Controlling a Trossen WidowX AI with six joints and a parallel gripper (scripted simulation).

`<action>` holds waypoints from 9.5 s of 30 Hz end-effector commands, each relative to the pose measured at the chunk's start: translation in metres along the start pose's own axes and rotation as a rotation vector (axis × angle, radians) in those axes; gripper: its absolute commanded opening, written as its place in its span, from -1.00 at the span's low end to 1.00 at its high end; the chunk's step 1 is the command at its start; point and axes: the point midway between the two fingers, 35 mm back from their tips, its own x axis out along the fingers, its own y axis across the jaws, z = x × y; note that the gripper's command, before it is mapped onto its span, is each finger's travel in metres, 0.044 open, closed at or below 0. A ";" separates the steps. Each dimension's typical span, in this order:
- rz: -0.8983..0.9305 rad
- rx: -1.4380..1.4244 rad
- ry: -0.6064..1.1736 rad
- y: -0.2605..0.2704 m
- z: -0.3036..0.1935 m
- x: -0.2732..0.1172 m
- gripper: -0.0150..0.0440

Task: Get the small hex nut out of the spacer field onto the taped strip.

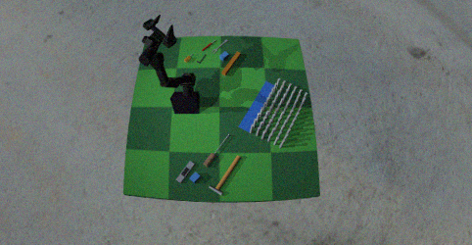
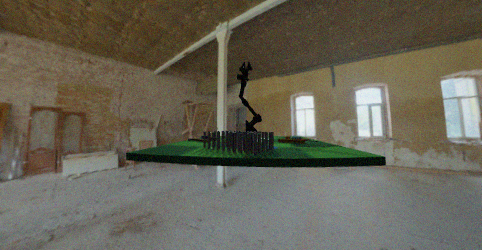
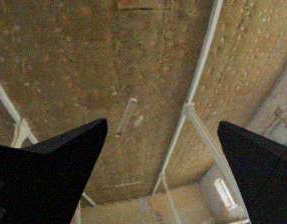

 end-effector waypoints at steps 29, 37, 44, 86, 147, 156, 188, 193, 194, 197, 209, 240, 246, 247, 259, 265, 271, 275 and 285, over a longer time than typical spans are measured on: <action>0.278 -0.494 0.403 0.190 -0.421 -0.030 1.00; 0.339 -0.672 0.560 0.155 -0.540 -0.064 1.00; 0.316 -0.809 0.699 0.088 -0.633 -0.093 1.00; -0.734 -1.213 1.380 -0.494 -0.580 -0.352 1.00; -0.869 -1.123 2.802 -0.614 -0.187 -0.482 1.00; -0.336 -0.593 2.898 -0.569 -0.112 -0.574 1.00; -0.078 -0.668 2.718 -0.561 -0.125 -0.596 1.00; -0.088 -0.801 2.671 -0.564 -0.150 -0.583 1.00; -0.088 -0.801 2.671 -0.564 -0.150 -0.583 1.00; -0.088 -0.801 2.671 -0.564 -0.150 -0.583 0.82; -0.088 -0.801 2.671 -0.564 -0.150 -0.583 0.46; -0.087 -0.801 2.669 -0.582 -0.167 -0.627 0.46; -0.087 -0.801 2.669 -0.584 -0.171 -0.636 0.46; -0.087 -0.801 2.669 -0.584 -0.172 -0.637 0.46; -0.086 -0.800 2.669 -0.586 -0.175 -0.645 0.19; -0.086 -0.800 2.669 -0.586 -0.175 -0.645 -0.34; -0.086 -0.800 2.669 -0.586 -0.175 -0.645 -0.48; -0.086 -0.800 2.669 -0.586 -0.174 -0.644 -0.49; -0.085 -0.806 2.673 -0.567 -0.152 -0.591 -0.49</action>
